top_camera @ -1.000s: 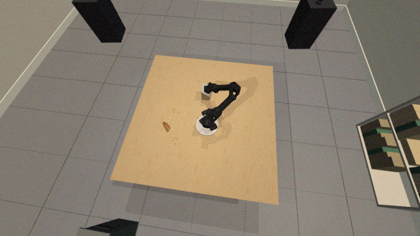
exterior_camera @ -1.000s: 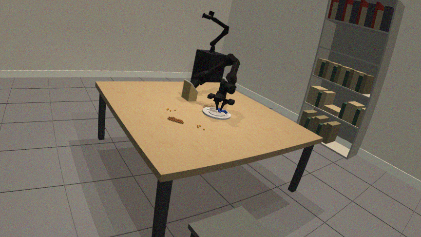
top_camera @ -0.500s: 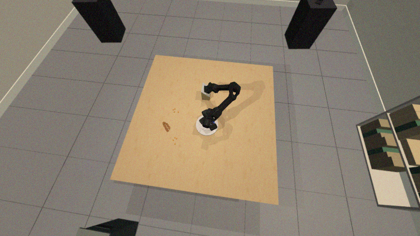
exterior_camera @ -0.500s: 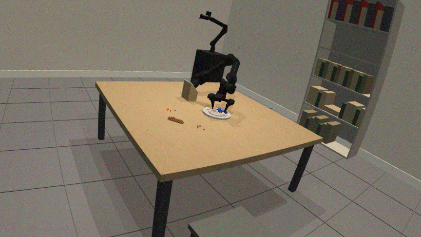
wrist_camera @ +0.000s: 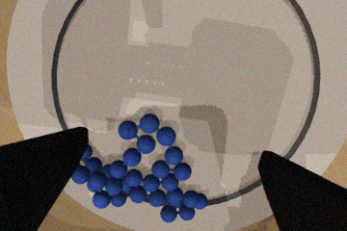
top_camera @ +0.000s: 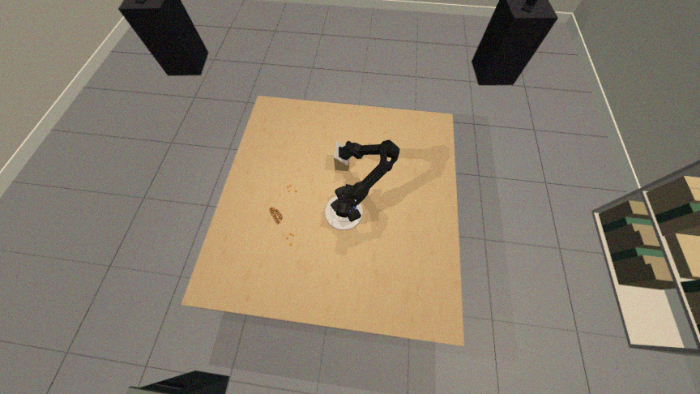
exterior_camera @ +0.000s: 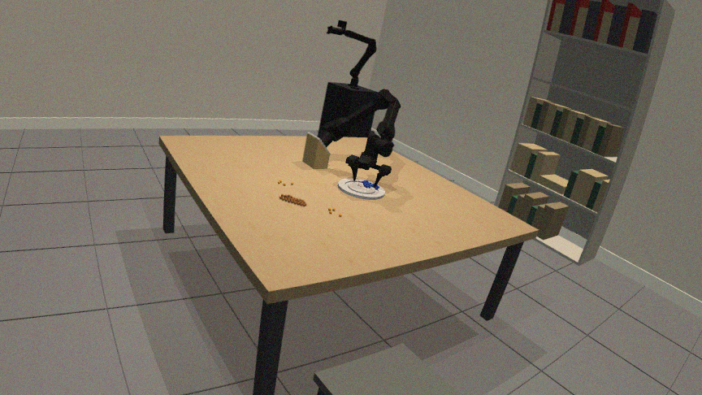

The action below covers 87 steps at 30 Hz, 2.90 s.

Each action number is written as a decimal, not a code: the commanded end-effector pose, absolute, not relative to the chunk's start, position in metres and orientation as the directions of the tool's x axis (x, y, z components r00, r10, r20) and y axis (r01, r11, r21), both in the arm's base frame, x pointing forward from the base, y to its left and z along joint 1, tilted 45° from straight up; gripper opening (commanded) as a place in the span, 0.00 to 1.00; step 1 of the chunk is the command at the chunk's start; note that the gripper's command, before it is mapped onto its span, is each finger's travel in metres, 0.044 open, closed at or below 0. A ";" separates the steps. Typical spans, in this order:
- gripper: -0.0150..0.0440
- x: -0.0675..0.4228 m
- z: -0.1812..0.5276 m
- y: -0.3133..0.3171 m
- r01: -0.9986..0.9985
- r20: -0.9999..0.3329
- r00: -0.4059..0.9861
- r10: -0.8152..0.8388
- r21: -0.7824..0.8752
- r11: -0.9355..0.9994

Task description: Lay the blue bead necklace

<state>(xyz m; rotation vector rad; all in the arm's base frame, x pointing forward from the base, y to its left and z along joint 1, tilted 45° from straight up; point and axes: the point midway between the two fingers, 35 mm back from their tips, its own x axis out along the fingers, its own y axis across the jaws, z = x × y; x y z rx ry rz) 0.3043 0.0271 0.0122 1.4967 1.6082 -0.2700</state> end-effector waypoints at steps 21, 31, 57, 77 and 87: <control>0.68 0.317 0.035 0.002 0.560 -0.715 0.132 0.687 0.625 0.543; 0.68 0.319 0.024 0.013 0.560 -0.714 0.132 0.687 0.626 0.543; 0.68 0.322 0.007 0.030 0.560 -0.713 0.133 0.688 0.627 0.542; 0.25 0.323 0.009 0.028 0.556 -0.716 0.134 0.685 0.627 0.546; 0.25 0.323 0.009 0.028 0.556 -0.716 0.134 0.685 0.627 0.546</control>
